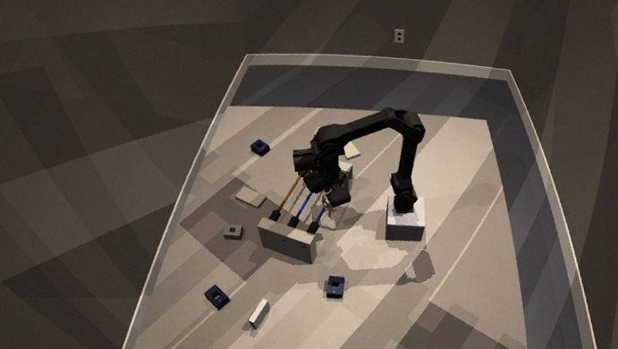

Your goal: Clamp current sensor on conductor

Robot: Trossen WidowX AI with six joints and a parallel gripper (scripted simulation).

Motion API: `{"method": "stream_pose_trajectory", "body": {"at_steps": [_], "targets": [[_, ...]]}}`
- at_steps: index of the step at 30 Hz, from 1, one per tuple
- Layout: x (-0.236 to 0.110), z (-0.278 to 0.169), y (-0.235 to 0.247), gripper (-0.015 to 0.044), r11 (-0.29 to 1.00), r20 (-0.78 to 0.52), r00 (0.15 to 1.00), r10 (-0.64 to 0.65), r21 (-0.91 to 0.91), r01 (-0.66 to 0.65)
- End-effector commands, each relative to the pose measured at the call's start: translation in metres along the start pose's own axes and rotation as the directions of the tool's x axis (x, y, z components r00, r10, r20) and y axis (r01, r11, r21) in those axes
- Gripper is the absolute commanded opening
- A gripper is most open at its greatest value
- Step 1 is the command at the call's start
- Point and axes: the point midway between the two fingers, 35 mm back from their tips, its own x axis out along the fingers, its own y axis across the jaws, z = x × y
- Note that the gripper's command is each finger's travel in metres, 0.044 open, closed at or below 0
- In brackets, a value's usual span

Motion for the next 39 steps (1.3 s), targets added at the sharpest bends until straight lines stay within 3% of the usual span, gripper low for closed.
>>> {"method": "stream_pose_trajectory", "body": {"at_steps": [1, 9, 17, 28, 39], "targets": [[-0.002, 0.007, -0.005, 0.0000, 0.988, 0.006, 1.000, 0.000, 0.155, -0.001], [-0.002, 0.016, -0.014, 0.0000, 0.897, 0.007, 1.000, 0.000, 0.442, -0.003], [-0.002, 0.026, -0.023, 0.0000, 0.725, 0.008, 1.000, -0.001, 0.689, -0.005], [0.000, 0.038, -0.037, 0.0000, 0.385, 0.009, 1.000, -0.002, 0.923, -0.007], [0.002, 0.050, -0.052, 0.0000, -0.021, 0.009, 1.000, -0.003, 1.000, -0.009]]}}
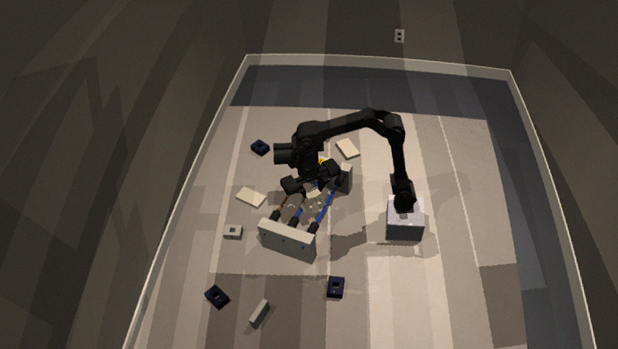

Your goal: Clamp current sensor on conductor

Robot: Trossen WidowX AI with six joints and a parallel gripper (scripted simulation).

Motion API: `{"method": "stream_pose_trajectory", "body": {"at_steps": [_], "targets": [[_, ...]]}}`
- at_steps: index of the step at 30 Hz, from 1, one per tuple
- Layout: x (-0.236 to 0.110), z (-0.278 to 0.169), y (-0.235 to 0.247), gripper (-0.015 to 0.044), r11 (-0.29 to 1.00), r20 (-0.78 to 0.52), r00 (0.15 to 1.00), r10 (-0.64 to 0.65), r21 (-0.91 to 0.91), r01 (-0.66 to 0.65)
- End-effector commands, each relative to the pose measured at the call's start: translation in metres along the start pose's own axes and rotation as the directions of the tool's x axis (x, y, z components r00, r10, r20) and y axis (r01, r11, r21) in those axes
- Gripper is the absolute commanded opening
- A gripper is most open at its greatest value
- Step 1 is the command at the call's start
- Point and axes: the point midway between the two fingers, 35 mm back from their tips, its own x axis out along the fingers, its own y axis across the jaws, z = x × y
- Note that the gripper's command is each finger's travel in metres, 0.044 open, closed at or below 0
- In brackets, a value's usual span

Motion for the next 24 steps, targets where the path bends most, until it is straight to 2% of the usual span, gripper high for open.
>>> {"method": "stream_pose_trajectory", "body": {"at_steps": [1, 9, 17, 20, 24], "targets": [[-0.001, 0.007, 0.005, 0.0000, 0.988, 0.003, 1.000, 0.006, 0.155, -0.007], [0.002, 0.019, 0.012, 0.0000, 0.897, 0.004, 1.000, 0.007, 0.442, -0.008], [0.004, 0.031, 0.018, 0.0000, 0.725, 0.005, 1.000, 0.007, 0.689, -0.008], [0.006, 0.035, 0.020, 0.0000, 0.652, 0.005, 1.000, 0.007, 0.758, -0.009], [0.006, 0.036, 0.021, 0.0000, 0.628, 0.005, 1.000, 0.007, 0.779, -0.009]]}}
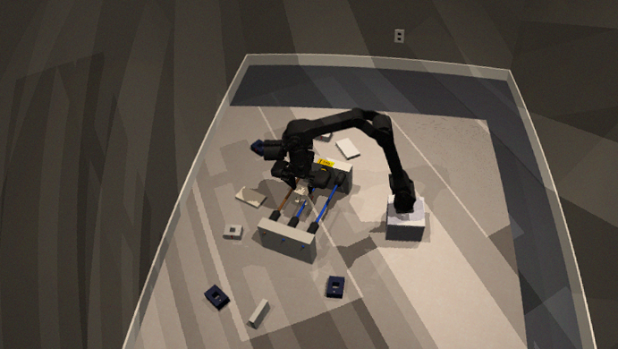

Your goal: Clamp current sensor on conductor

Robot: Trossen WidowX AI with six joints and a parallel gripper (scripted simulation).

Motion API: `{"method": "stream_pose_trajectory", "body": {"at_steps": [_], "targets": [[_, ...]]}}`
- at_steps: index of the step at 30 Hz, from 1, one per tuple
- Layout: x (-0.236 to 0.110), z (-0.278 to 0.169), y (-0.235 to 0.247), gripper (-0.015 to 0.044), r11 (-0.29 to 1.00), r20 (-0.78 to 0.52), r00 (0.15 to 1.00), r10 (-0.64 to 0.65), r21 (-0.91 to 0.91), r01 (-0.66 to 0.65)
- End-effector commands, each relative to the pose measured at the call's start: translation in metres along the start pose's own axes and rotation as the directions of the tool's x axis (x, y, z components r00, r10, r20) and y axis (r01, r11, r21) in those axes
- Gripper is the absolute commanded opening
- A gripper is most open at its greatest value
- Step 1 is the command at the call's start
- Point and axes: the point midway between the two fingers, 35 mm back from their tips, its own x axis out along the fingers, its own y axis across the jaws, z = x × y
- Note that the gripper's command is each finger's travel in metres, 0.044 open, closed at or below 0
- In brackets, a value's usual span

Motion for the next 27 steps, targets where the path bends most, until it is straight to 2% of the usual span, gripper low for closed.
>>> {"method": "stream_pose_trajectory", "body": {"at_steps": [1, 27], "targets": [[-0.002, 0.000, 0.004, 0.0000, 0.999, -0.002, 1.000, 0.008, 0.046, -0.008], [0.038, 0.000, 0.005, 0.0000, 0.999, -0.002, 1.000, 0.008, 0.046, -0.008]]}}
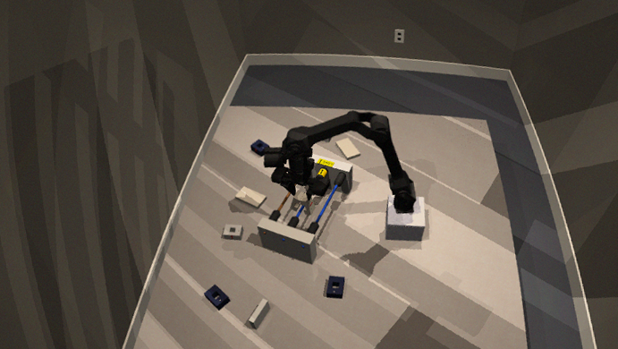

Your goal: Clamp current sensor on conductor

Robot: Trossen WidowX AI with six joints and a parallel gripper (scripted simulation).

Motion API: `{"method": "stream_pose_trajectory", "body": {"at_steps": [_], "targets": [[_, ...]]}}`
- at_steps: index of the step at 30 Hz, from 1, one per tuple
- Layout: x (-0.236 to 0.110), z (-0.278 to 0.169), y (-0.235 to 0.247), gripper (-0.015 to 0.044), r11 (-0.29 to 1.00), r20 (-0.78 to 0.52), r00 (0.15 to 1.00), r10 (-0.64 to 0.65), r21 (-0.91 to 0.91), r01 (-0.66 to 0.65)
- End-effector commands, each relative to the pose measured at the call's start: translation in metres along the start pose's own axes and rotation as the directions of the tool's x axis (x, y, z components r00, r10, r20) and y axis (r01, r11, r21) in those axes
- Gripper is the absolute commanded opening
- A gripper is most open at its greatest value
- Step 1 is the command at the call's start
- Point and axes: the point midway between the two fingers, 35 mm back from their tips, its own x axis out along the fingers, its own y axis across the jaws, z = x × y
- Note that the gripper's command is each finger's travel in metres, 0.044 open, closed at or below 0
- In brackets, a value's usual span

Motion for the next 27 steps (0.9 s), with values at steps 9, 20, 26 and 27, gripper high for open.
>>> {"method": "stream_pose_trajectory", "body": {"at_steps": [9, 20, 26, 27], "targets": [[0.020, 0.001, -0.001, 0.0000, 1.000, 0.001, 1.000, -0.001, 0.004, 0.001], [0.017, 0.000, -0.001, 0.0000, 1.000, 0.000, 1.000, 0.000, 0.000, 0.000], [0.017, 0.000, -0.001, 0.0000, 1.000, 0.000, 1.000, 0.000, 0.000, 0.000], [0.017, 0.000, -0.001, 0.0000, 1.000, 0.000, 1.000, 0.000, 0.000, 0.000]]}}
